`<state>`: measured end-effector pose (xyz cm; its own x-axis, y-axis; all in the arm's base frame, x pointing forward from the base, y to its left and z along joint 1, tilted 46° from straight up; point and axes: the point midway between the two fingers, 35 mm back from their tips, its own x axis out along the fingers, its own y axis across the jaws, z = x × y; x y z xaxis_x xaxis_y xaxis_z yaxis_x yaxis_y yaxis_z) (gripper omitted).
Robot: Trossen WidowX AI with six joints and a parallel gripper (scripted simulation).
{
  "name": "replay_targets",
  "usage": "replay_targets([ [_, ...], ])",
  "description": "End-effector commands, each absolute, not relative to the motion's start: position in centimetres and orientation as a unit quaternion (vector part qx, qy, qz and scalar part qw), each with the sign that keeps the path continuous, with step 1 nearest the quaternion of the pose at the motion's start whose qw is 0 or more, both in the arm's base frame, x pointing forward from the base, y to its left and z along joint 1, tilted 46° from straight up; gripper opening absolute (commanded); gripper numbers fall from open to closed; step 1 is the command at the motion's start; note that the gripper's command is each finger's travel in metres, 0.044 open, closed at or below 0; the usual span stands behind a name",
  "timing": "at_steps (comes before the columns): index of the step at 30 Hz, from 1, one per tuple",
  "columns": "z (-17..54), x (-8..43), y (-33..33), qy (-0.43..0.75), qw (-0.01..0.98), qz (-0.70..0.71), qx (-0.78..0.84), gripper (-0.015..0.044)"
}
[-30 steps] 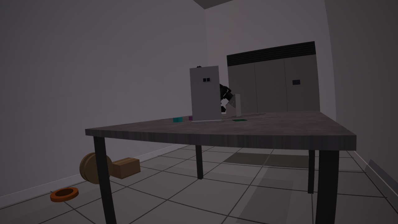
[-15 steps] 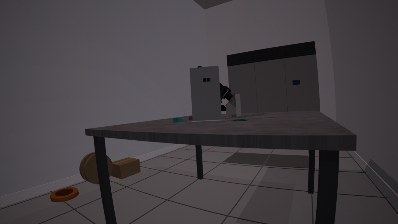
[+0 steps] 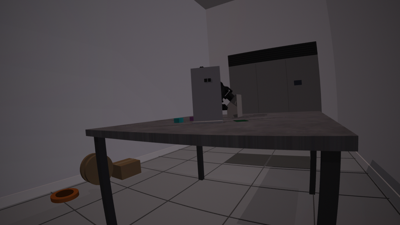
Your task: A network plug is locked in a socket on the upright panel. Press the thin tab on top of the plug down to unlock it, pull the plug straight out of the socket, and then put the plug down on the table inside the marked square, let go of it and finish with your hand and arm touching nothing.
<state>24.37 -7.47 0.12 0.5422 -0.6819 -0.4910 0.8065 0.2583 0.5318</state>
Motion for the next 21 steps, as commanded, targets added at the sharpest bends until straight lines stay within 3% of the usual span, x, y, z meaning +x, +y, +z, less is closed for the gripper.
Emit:
replay_targets([
  [1, 0.5, 24.7, -7.1, 0.077, 0.789, -0.469, 0.389, 0.0156],
  [21, 1.3, 24.8, -5.8, 0.08, 0.787, -0.471, 0.391, 0.0156],
])
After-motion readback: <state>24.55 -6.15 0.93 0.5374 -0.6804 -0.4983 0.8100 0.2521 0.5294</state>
